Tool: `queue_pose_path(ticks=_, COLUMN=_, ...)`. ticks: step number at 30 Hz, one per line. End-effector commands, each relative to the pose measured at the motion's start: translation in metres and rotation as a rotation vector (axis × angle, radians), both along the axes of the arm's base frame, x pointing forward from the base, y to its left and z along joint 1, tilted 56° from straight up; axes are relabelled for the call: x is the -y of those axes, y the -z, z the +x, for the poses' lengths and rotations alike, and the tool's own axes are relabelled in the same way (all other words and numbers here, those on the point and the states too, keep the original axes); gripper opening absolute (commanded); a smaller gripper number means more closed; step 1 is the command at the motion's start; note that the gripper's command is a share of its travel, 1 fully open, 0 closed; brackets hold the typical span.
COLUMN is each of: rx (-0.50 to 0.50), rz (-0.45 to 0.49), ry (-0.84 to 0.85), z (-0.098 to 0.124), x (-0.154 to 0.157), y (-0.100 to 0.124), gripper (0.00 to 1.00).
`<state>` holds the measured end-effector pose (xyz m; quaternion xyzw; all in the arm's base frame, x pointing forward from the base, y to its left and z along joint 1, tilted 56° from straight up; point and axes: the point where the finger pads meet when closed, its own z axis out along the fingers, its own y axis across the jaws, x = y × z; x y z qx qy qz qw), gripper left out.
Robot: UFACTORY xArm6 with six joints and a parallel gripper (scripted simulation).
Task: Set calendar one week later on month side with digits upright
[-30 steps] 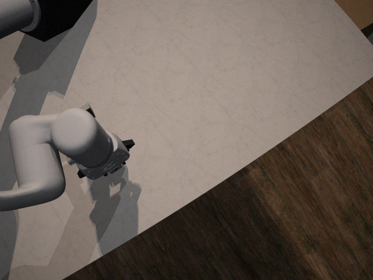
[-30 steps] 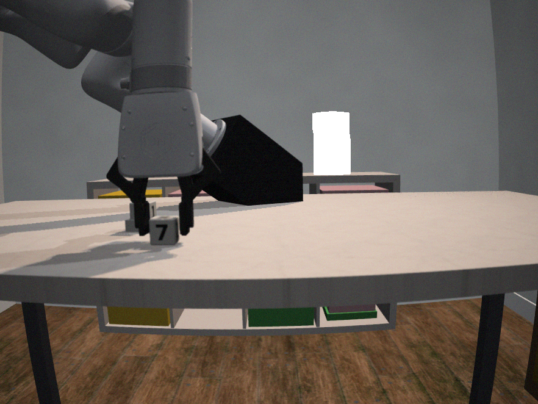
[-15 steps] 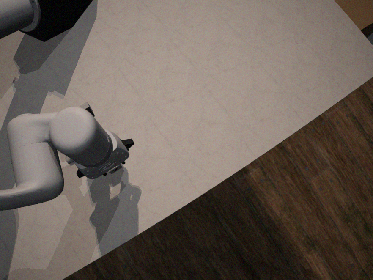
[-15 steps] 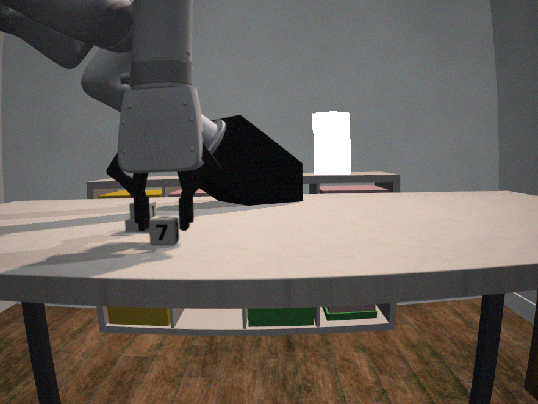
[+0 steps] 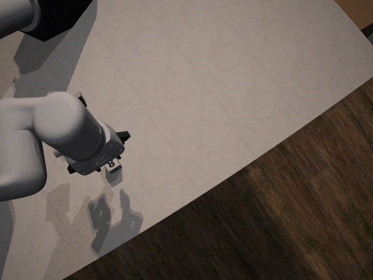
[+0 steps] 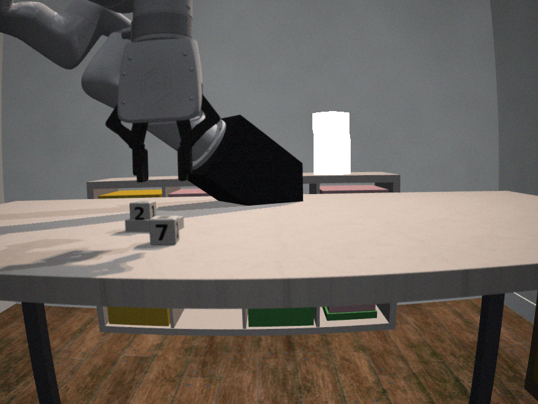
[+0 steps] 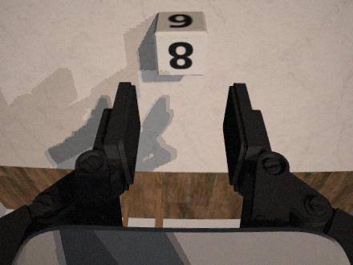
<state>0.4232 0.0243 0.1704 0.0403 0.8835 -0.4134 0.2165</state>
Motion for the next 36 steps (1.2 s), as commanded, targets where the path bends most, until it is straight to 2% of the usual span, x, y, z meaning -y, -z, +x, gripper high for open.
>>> queue_pose_path(ticks=1, rx=0.002, rz=0.000, ry=0.000, z=-0.0058, x=-0.0135, y=-0.0107, gripper=0.49)
queue_pose_path(ticks=10, rx=0.002, rz=0.000, ry=0.000, z=-0.0086, x=-0.0194, y=-0.0151, gripper=0.49)
queue_pose_path(ticks=11, rx=0.002, rz=0.000, ry=0.000, z=-0.0086, x=-0.0194, y=-0.0151, gripper=1.00)
queue_pose_path(ticks=36, rx=0.015, rz=0.006, ry=0.010, z=-0.0083, x=-0.0195, y=-0.0153, gripper=1.00)
